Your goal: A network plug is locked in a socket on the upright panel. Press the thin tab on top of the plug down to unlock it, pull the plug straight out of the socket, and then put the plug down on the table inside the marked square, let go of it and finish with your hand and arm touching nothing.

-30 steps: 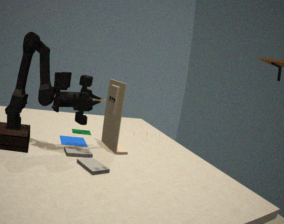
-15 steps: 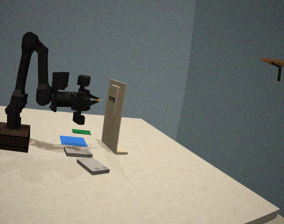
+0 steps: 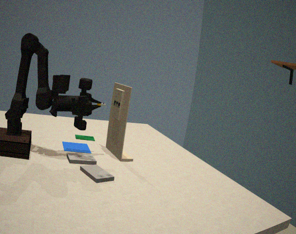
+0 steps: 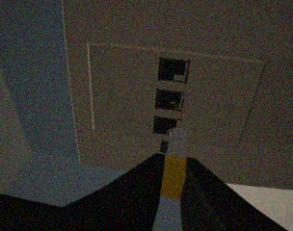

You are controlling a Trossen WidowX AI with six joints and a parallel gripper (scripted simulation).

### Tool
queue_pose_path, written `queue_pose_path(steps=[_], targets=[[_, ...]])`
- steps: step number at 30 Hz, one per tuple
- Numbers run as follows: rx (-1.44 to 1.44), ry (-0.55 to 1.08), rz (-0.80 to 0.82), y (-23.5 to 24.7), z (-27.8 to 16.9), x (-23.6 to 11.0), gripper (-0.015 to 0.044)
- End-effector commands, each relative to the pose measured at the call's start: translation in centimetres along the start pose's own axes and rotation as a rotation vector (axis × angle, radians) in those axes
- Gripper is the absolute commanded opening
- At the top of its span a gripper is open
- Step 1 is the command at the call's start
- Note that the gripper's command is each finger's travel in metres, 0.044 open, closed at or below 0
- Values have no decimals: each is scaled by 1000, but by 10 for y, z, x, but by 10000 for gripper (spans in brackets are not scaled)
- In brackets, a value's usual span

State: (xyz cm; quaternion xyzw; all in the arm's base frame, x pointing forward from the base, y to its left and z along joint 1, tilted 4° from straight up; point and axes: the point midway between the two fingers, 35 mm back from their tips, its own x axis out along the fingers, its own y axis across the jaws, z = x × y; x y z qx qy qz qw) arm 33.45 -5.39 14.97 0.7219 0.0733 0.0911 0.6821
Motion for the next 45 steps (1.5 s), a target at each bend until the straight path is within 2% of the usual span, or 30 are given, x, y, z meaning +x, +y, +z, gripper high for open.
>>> queue_pose_path(steps=[1,36,45], targets=[[-3,1,4,5,0,0,0],[0,4,4,60,-12,-19,0],[50,-9,-84,44,-18,-9,0]])
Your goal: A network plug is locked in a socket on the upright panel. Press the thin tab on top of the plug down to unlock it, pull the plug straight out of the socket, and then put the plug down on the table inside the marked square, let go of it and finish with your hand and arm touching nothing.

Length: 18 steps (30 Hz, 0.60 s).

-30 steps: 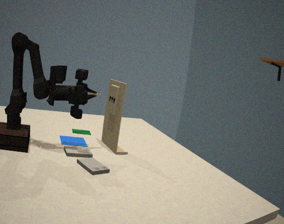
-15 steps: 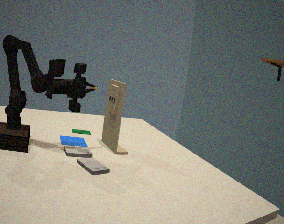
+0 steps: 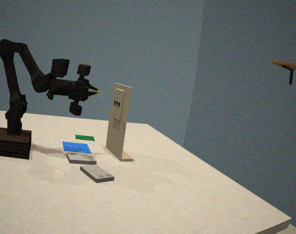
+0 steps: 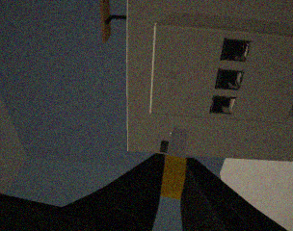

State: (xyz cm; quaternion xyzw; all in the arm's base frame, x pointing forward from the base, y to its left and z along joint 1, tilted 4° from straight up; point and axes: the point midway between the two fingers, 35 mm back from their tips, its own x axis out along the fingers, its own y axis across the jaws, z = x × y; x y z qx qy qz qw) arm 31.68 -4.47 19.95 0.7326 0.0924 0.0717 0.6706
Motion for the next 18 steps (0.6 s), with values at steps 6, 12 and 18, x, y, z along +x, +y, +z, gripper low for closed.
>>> queue_pose_path(steps=[6,12,18], targets=[[61,-24,-143,-26,-8,15,0],[100,-44,-266,-49,-16,21,0],[120,-63,-396,-72,-26,24,0]])
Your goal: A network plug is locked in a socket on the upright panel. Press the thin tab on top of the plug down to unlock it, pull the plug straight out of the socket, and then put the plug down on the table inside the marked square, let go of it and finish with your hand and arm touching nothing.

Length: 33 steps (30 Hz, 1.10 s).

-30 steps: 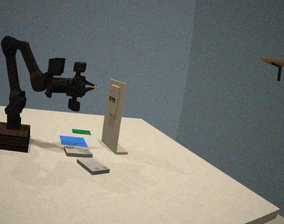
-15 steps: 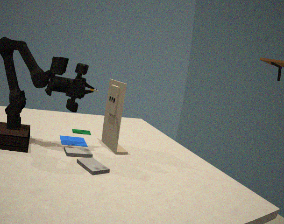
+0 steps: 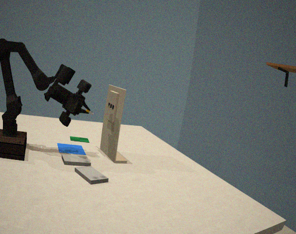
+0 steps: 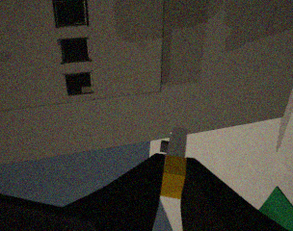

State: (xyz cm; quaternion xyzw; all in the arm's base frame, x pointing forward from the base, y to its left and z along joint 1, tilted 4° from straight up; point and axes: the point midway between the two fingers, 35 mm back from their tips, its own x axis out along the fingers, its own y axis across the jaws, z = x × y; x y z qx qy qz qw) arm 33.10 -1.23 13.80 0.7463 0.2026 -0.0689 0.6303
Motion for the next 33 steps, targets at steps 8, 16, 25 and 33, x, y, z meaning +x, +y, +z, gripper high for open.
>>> queue_pose_path(steps=[8,16,25,33], targets=[[0,-48,-233,-39,-14,9,0],[-36,-87,-418,-69,-25,6,0],[-79,-114,-545,-88,-31,-1,0],[-79,-114,-545,-97,-30,5,0]])
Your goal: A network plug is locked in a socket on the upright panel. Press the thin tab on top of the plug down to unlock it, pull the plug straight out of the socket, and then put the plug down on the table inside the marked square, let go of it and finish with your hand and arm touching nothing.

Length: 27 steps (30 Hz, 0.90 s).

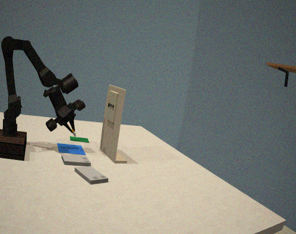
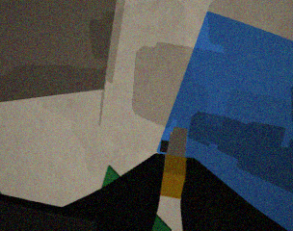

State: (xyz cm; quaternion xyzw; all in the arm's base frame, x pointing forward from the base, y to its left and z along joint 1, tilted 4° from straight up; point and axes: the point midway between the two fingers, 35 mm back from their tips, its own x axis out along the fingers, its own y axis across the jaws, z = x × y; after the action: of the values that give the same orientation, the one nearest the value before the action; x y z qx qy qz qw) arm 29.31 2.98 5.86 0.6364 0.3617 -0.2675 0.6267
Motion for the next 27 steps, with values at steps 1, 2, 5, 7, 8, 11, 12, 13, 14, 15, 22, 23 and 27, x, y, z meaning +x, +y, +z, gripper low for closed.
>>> queue_pose_path(steps=[1,2,5,7,8,11,12,13,14,15,22,23,27], targets=[[-3,-4,-5,-4,1,5,0],[-3,-4,-5,-5,1,6,0],[-3,-4,-5,-7,1,10,0],[-3,-4,-5,-8,1,12,0],[-3,-4,-5,-9,1,13,0],[-3,-4,-5,-11,1,16,0],[-3,-4,-5,-12,1,18,0],[-3,-4,-5,-12,1,19,0],[-3,-4,-5,-13,1,20,0],[-3,-4,-5,-14,1,21,0],[-3,-4,-5,-20,1,28,0],[-3,-4,-5,-20,1,29,0],[-3,-4,-5,-24,1,33,0]])
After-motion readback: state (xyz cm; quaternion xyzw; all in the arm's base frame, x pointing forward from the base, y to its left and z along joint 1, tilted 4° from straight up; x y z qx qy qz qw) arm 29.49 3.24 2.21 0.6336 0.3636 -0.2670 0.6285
